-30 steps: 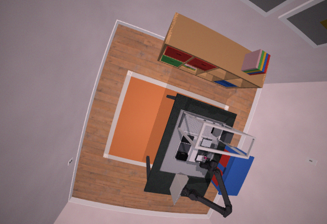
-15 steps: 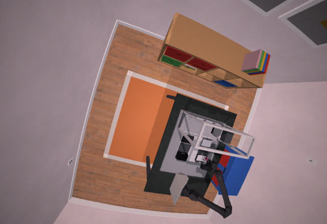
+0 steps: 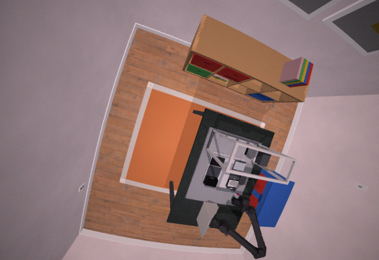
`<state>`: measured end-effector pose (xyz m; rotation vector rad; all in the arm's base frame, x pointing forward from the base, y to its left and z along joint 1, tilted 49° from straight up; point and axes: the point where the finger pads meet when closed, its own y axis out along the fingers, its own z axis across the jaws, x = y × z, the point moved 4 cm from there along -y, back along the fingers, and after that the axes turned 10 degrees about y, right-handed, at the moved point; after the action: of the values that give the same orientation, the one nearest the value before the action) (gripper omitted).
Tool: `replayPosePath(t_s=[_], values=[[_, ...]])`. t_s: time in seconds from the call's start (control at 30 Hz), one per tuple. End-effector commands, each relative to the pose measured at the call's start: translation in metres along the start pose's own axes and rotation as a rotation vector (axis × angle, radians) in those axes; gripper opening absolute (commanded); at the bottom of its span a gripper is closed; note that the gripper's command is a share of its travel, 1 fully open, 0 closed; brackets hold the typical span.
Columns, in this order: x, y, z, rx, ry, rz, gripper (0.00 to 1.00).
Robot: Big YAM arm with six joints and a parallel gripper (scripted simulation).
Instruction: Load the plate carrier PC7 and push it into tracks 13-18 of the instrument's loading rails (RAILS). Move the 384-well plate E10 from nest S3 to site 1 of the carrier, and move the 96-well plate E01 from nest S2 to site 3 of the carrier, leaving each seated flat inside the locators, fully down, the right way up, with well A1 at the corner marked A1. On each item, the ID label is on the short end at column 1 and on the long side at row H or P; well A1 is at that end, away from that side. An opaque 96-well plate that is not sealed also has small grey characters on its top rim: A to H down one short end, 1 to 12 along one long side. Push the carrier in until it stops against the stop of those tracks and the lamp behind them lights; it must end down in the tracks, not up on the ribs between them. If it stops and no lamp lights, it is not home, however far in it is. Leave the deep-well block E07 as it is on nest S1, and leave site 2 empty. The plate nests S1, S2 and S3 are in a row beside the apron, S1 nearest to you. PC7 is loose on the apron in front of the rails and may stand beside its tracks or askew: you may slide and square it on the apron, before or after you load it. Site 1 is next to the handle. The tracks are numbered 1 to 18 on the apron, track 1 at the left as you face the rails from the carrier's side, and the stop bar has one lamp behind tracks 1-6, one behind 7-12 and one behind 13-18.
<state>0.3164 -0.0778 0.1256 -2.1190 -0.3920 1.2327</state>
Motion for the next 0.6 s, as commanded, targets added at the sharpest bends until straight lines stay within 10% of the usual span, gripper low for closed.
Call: replayPosePath(t_s=[0.0,0.57], values=[[0.001,-0.019,0.004,-0.025,0.13,-0.019,0.8],[0.004,-0.021,-0.001,-0.023,0.631,-0.025,0.8]])
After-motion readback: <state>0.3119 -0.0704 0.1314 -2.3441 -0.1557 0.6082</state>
